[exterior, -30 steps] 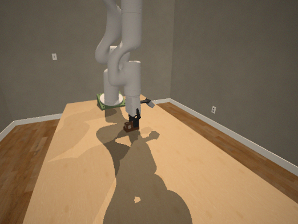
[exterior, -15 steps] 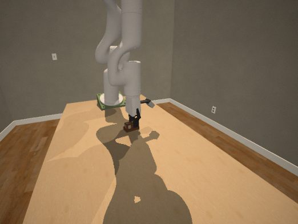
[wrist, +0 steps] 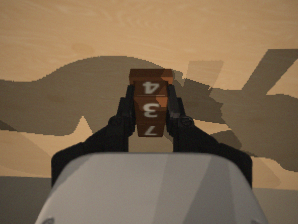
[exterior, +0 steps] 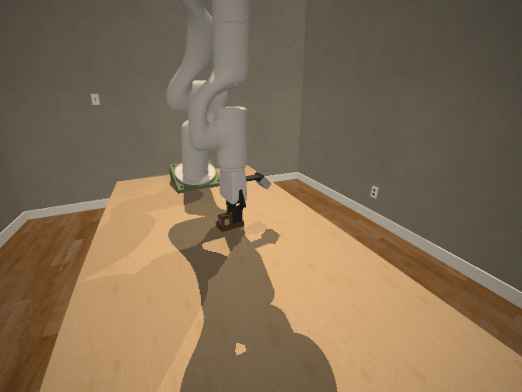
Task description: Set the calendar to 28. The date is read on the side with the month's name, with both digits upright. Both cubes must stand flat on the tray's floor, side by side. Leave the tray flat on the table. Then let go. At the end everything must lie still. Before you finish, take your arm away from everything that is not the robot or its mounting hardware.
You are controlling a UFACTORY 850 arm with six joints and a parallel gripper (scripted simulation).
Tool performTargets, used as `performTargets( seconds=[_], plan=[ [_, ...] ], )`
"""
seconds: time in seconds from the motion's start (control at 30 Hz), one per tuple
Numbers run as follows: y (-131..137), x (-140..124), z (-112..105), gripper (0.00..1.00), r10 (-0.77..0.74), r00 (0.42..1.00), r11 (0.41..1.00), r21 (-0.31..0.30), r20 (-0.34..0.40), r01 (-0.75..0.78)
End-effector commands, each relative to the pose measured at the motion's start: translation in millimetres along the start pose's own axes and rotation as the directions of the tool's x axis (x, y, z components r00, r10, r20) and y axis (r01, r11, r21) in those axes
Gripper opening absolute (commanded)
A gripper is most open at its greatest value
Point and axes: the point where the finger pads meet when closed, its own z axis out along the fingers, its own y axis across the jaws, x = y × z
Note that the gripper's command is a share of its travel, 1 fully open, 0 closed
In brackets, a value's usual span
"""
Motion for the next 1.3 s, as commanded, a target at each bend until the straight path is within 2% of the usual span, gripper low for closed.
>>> performTargets(
  seconds=[0.0, 0.9, 1.03, 1.17, 1.23, 1.27],
  plan=[
    [0.6, 0.0, -0.3, 0.29, 0.000, 1.000, 1.000, -0.001, 0.001, 0.000],
    [0.6, -0.1, -1.8, 0.29, 0.000, 1.000, 1.000, -0.001, 0.001, 0.000],
    [0.4, -0.7, -15.0, 0.29, 0.000, 1.000, 1.000, -0.001, 0.000, 0.000],
    [0.1, -2.4, -41.4, 0.29, 0.000, 1.000, 1.000, -0.001, -0.001, 0.000],
    [0.1, -2.4, -41.4, 0.29, 0.000, 1.000, 1.000, -0.001, -0.001, 0.000],
    [0.2, -2.3, -49.1, 0.29, 0.000, 1.000, 1.000, -0.001, -0.001, 0.000]
  ],
)
